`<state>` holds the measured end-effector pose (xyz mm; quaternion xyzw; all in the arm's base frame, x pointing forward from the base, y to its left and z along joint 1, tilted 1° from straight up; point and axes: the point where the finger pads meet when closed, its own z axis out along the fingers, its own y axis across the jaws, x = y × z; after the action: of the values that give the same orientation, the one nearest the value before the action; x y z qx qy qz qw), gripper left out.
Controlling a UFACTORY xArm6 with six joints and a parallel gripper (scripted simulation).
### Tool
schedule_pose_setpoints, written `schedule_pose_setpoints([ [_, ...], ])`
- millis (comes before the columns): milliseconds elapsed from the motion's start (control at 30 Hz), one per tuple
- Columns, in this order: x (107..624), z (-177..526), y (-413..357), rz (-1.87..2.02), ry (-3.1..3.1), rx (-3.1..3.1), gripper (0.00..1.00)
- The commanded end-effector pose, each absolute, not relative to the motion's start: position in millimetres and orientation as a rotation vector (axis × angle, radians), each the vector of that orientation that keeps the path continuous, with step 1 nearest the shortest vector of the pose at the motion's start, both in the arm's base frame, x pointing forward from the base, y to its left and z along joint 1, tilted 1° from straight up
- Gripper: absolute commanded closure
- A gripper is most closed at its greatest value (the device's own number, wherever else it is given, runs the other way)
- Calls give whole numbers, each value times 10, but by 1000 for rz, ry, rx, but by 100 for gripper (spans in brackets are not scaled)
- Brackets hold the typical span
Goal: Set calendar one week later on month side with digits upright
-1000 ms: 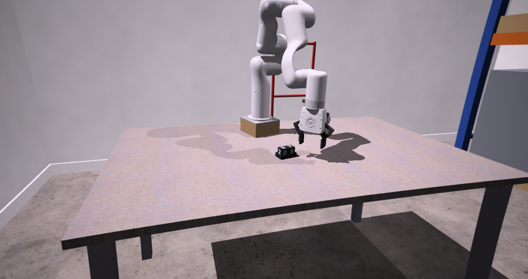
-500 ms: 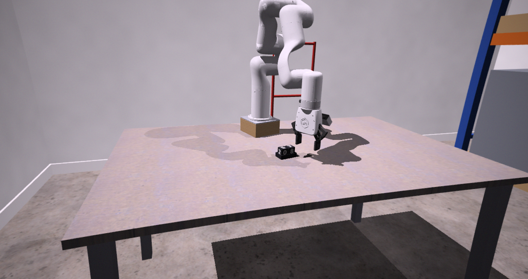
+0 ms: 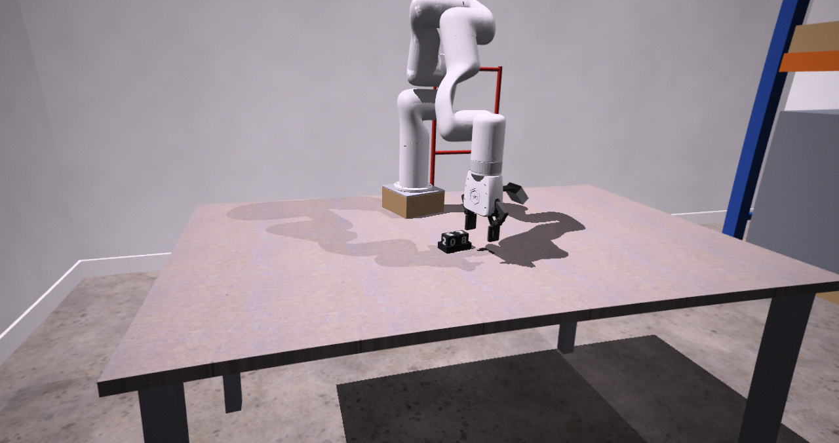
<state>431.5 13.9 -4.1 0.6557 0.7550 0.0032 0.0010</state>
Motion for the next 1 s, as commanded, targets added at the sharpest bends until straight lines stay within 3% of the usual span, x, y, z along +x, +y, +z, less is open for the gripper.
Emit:
schedule_pose_setpoints([
  [0,4338,-28,114,13,2229,2206,0],
  [967,4472,-28,-360,15,1732,2617,0],
])
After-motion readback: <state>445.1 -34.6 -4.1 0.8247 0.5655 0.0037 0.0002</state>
